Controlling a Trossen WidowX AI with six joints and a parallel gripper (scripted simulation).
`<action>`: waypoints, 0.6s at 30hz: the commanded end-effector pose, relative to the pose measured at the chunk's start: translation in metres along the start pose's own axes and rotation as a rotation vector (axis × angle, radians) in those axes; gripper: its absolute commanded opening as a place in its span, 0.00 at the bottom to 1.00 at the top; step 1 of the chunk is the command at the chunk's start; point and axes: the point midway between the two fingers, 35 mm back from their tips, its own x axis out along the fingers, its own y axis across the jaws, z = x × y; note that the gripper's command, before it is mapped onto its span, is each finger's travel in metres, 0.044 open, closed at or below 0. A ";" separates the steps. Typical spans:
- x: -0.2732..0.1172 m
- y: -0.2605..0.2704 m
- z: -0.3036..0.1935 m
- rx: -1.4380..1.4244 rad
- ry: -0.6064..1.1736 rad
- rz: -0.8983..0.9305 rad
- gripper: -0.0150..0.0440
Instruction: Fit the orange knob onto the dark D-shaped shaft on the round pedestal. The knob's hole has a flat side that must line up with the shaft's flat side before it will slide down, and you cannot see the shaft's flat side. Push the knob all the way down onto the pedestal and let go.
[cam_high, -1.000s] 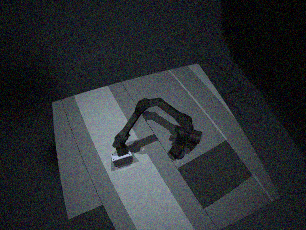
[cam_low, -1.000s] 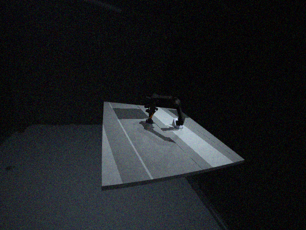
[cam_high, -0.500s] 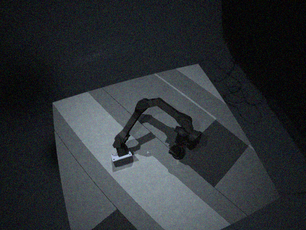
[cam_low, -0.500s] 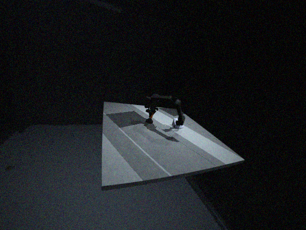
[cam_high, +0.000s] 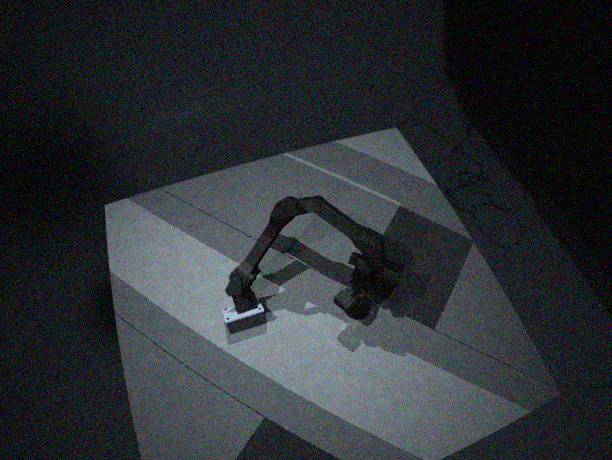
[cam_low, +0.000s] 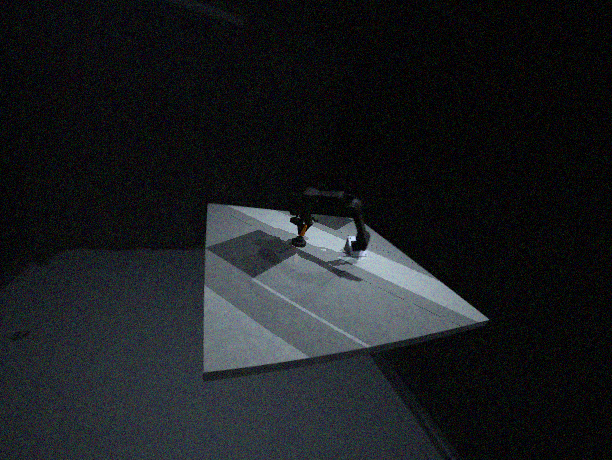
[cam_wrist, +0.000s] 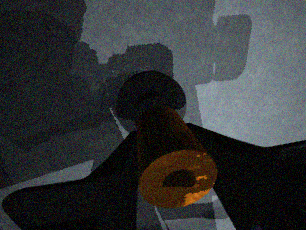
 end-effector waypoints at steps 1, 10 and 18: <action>-0.001 0.001 0.001 0.004 -0.003 0.001 0.25; 0.003 0.001 0.000 0.004 -0.003 0.001 0.25; 0.002 0.000 -0.001 0.004 -0.003 0.001 0.25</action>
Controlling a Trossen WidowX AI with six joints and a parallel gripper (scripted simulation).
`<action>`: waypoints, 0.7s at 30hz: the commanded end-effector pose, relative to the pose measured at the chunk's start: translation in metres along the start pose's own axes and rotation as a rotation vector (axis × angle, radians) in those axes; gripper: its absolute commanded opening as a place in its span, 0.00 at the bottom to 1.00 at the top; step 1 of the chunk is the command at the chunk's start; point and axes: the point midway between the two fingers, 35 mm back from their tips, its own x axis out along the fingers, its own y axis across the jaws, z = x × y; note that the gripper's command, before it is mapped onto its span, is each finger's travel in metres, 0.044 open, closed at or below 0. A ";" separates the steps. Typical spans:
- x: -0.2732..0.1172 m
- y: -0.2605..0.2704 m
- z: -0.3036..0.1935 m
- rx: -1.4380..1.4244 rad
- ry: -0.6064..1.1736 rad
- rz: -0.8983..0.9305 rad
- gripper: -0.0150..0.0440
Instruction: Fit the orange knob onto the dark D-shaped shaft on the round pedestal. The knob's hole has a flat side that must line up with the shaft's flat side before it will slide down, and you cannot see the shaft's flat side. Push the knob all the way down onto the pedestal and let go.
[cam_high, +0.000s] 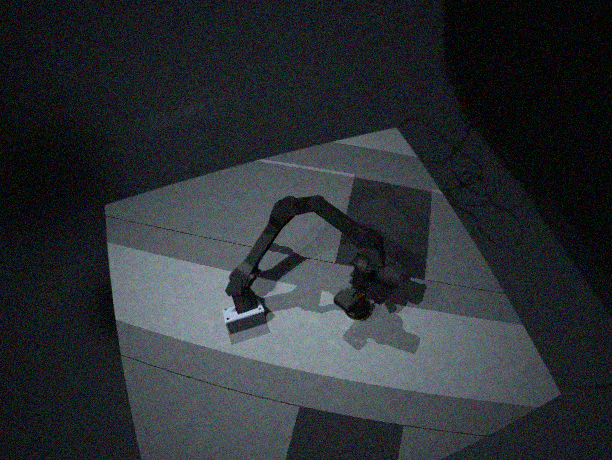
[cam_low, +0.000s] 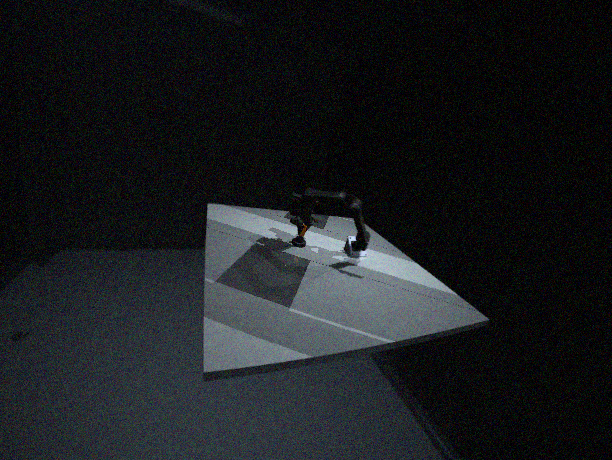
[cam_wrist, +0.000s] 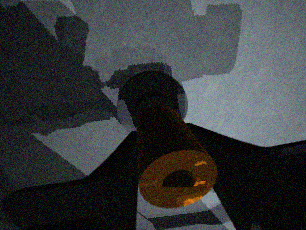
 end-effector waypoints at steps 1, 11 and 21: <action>-0.001 0.000 0.000 0.004 0.000 0.001 0.25; -0.006 0.000 0.003 0.128 0.000 0.001 0.25; -0.004 0.000 0.002 0.213 0.000 0.001 0.25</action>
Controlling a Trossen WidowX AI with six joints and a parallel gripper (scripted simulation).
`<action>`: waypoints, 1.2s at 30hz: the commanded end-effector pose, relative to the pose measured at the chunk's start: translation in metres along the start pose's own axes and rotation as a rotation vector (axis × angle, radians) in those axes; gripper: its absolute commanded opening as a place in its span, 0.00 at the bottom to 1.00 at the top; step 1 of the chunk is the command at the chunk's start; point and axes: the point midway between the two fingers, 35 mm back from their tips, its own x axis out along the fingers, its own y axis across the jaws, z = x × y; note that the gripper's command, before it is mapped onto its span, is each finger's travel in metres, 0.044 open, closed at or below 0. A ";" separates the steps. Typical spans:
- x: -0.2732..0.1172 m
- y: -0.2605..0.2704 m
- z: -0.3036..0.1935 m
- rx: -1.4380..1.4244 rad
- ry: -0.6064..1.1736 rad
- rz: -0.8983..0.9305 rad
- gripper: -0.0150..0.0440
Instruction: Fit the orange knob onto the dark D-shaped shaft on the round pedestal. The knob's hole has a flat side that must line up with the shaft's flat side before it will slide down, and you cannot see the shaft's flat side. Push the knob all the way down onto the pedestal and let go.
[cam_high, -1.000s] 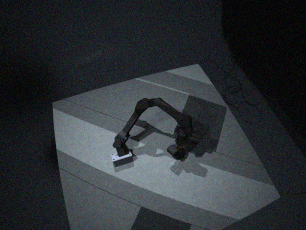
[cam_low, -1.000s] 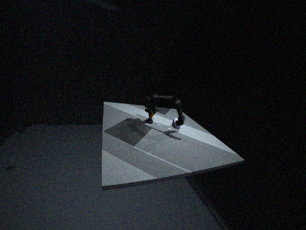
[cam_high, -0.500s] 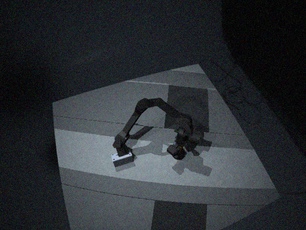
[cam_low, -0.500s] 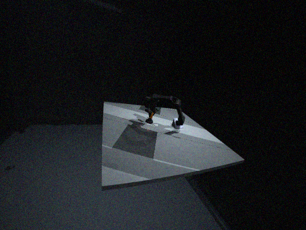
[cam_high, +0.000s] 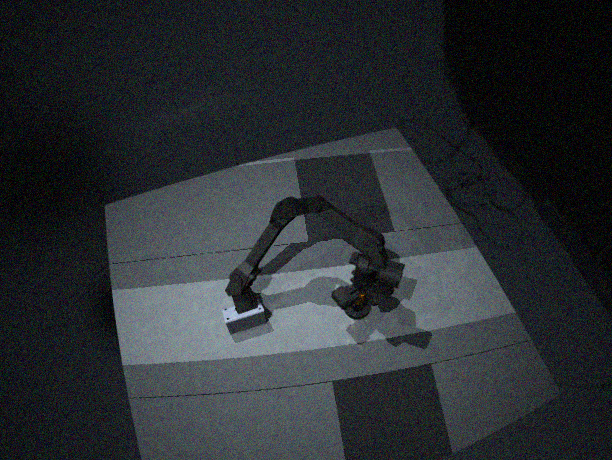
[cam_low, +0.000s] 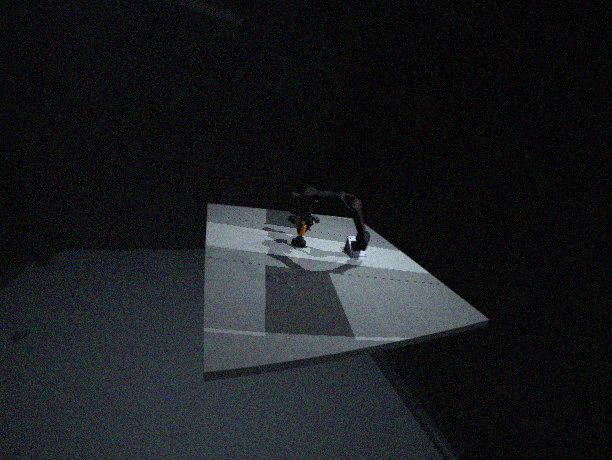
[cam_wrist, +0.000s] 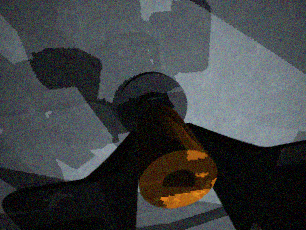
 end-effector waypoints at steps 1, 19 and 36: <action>0.000 -0.001 0.000 0.009 -0.003 0.001 0.25; 0.003 -0.001 -0.001 0.009 -0.003 0.001 0.25; -0.001 -0.001 0.002 0.218 -0.003 0.002 0.25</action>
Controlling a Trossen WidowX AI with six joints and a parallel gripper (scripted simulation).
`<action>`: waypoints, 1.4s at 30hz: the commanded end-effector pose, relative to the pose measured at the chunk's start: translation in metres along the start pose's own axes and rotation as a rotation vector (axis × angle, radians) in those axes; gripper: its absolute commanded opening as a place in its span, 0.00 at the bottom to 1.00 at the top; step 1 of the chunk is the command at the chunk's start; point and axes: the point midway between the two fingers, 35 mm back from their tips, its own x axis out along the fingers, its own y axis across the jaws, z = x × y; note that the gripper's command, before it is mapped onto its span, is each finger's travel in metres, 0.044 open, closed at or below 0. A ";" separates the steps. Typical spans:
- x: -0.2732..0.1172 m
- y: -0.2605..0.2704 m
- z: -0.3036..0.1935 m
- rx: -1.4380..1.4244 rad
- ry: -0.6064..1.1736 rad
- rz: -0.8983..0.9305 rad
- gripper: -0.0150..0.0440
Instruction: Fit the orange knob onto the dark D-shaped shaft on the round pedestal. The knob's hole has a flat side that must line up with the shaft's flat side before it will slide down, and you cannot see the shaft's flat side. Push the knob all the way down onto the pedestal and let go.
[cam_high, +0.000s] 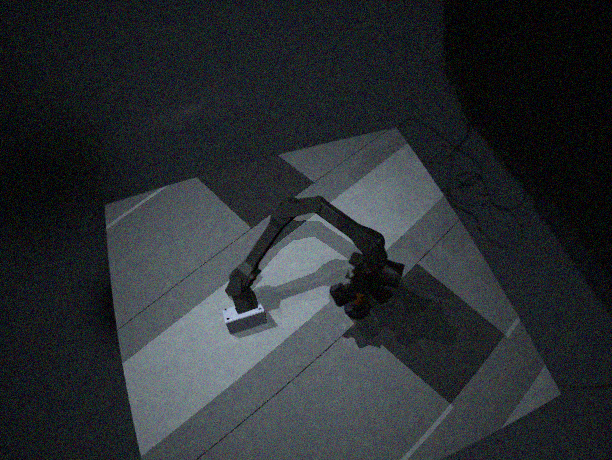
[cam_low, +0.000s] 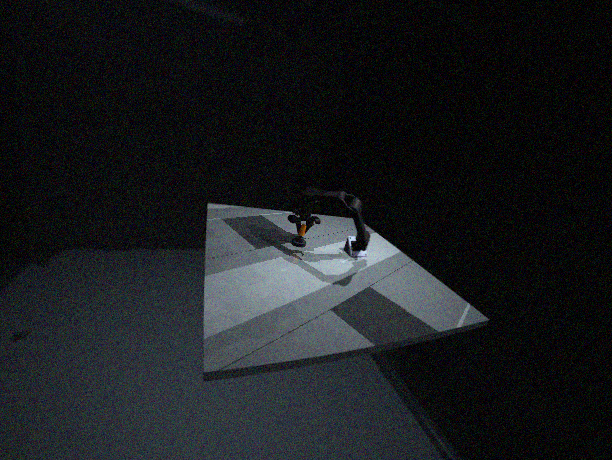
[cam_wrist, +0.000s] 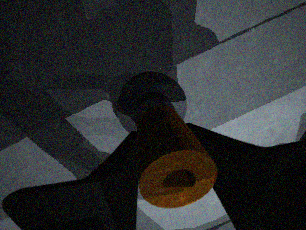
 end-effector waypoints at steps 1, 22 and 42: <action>-0.002 0.000 0.002 0.041 -0.005 0.004 0.25; 0.000 0.001 -0.001 0.041 -0.004 0.004 0.25; 0.001 0.000 0.001 0.250 -0.004 0.004 0.25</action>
